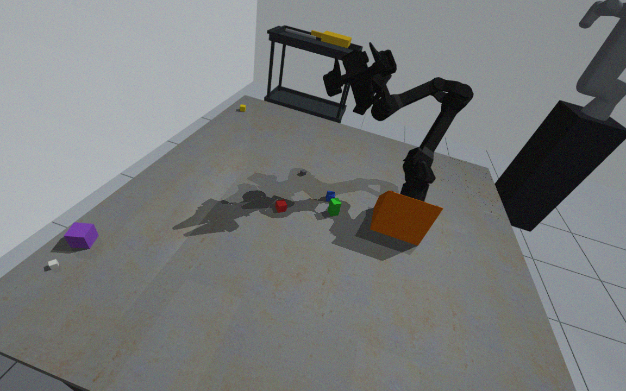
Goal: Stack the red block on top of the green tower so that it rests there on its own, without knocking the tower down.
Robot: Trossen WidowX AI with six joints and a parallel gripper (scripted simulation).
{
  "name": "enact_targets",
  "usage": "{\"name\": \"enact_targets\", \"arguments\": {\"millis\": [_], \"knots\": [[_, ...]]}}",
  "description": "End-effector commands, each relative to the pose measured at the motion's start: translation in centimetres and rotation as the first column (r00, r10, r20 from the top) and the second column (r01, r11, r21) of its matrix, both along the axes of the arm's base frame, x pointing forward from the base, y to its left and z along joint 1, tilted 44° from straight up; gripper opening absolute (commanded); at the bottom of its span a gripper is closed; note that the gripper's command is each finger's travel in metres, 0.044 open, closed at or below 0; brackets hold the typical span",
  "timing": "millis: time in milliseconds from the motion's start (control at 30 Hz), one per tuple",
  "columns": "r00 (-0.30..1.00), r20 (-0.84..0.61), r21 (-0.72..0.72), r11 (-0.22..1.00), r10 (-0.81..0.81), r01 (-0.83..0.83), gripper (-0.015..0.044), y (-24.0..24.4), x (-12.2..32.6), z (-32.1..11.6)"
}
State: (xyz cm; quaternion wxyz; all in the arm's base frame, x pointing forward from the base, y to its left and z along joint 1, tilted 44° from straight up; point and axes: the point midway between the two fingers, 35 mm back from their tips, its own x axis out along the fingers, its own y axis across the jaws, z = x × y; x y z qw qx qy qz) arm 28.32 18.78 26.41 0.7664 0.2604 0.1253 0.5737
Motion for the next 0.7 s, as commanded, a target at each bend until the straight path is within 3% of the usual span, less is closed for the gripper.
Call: {"name": "enact_targets", "arguments": {"millis": [0,267,667], "knots": [[1.0,-0.004,-0.001,1.0,-0.006,0.006,0.0426,0.0,0.2,-0.1],[0.954,-0.162,-0.135,0.963,-0.254,0.233,0.044,0.0,7.9,-4.4],[0.77,-0.227,-0.59,0.713,-0.597,0.379,0.044,-2.0,15.3,-15.7]]}}
